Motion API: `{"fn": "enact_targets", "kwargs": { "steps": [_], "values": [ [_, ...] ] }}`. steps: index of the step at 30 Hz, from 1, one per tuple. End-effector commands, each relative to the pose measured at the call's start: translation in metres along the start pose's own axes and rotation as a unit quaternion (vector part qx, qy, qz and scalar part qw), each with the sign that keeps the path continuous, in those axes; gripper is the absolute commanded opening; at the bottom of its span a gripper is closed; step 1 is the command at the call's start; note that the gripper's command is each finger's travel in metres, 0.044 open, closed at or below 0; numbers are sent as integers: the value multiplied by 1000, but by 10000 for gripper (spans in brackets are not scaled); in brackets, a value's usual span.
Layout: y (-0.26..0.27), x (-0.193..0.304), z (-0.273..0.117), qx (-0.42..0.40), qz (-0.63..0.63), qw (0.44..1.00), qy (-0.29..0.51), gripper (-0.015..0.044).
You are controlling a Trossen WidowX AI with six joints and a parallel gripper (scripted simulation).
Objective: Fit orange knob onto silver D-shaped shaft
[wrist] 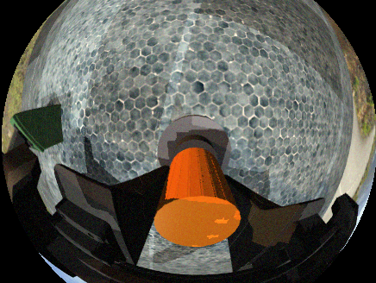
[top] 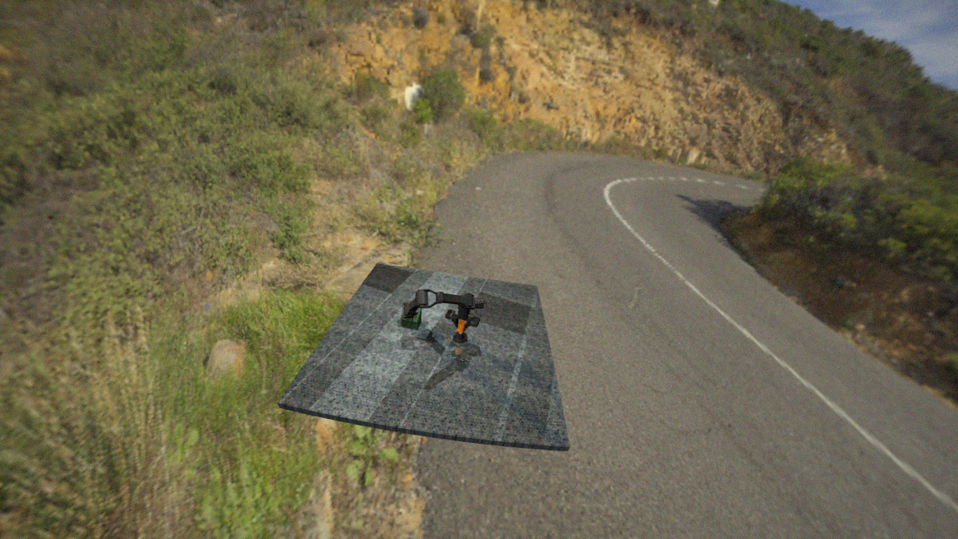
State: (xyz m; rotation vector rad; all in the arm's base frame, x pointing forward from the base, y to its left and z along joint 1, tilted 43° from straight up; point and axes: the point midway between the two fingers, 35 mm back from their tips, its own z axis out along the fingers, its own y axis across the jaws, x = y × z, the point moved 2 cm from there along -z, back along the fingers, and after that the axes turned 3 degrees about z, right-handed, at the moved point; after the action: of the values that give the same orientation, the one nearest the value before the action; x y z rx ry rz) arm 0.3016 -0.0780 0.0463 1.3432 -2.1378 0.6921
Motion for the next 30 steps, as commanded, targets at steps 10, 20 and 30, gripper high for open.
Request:
{"fn": "enact_targets", "kwargs": {
  "steps": [10, 20, 30],
  "values": [
    [0, 1, 2, 3, 1, 1000, 1, 0],
    [1, 0, -1, 3, 1, 1000, 1, 0],
    [-1, 0, -2, 3, -89, 996, 1, 0]
  ]
}}
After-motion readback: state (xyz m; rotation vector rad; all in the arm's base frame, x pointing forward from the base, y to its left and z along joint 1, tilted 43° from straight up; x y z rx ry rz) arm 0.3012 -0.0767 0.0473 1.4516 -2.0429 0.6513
